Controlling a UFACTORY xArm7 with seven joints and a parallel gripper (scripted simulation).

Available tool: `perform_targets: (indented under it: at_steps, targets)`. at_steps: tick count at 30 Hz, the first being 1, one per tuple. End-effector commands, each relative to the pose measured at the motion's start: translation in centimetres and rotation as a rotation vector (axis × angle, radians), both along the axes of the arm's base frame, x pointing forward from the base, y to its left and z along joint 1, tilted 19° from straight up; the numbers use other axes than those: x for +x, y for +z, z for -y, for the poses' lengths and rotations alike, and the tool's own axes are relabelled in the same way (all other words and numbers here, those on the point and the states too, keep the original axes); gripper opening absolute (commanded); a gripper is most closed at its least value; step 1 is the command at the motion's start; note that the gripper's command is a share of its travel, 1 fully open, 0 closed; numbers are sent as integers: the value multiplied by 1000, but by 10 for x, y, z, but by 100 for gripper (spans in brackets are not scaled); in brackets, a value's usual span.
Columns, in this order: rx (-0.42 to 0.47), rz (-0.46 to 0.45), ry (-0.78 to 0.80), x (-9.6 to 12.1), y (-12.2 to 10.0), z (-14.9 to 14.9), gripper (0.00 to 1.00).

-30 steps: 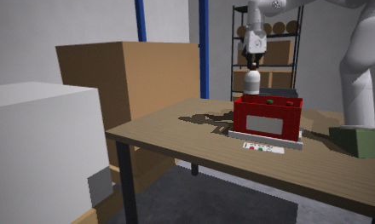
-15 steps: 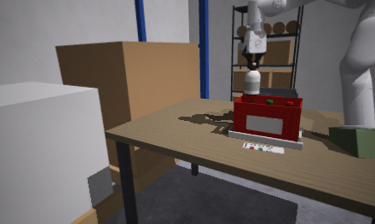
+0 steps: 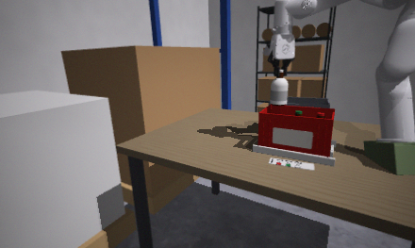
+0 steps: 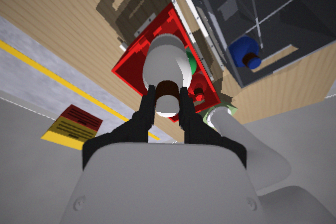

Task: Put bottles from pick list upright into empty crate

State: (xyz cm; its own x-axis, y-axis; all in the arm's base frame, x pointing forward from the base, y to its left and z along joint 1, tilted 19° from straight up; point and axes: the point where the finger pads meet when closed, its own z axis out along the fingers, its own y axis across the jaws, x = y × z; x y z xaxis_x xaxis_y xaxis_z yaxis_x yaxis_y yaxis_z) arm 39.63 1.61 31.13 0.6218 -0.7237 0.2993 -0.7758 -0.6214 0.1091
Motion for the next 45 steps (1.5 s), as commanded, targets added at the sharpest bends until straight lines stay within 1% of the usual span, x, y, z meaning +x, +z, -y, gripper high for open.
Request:
perform_targets:
  at_steps: [1, 45]
  targets:
    - [0, 5, 2, 1, -2, 0, 0]
    - [0, 5, 2, 6, -40, 13, 0]
